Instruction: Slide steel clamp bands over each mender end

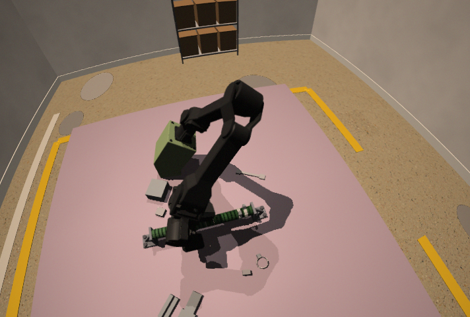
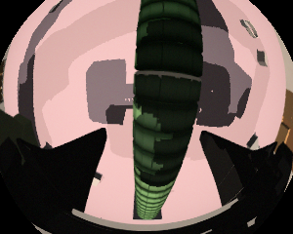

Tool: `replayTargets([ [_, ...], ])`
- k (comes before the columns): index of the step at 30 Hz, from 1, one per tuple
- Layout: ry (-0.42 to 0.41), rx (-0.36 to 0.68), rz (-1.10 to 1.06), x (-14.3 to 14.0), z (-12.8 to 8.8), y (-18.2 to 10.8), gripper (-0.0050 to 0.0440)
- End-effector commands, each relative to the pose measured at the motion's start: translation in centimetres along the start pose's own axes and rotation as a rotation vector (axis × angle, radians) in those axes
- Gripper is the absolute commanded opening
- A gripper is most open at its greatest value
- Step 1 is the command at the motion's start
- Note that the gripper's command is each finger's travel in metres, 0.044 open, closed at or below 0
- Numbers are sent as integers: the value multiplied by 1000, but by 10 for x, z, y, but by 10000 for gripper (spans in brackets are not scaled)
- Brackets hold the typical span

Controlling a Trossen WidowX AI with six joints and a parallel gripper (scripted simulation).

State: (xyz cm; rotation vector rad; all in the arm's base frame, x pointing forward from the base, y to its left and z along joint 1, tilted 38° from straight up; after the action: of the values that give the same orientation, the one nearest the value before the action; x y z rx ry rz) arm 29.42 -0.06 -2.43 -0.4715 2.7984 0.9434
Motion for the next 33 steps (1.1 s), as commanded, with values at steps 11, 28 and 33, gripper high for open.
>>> replayTargets([
  [11, -3, -3, 8, 1, 6, 0, 272],
  [28, -3, -3, 8, 1, 6, 0, 150],
  [33, -3, -3, 8, 1, 6, 0, 130],
])
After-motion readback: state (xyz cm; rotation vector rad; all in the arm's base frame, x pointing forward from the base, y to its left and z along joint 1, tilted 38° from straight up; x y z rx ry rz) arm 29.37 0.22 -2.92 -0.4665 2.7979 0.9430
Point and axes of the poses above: the point midway between the two fingers, 35 mm back from their tips, its own z axis out along the fingers, its own x axis across the jaws, y = z × x, the point moved 8 cm from there along -z, back along the fingers, and after that the axes turned 15 degrees about -z, right-handed, at the moved point
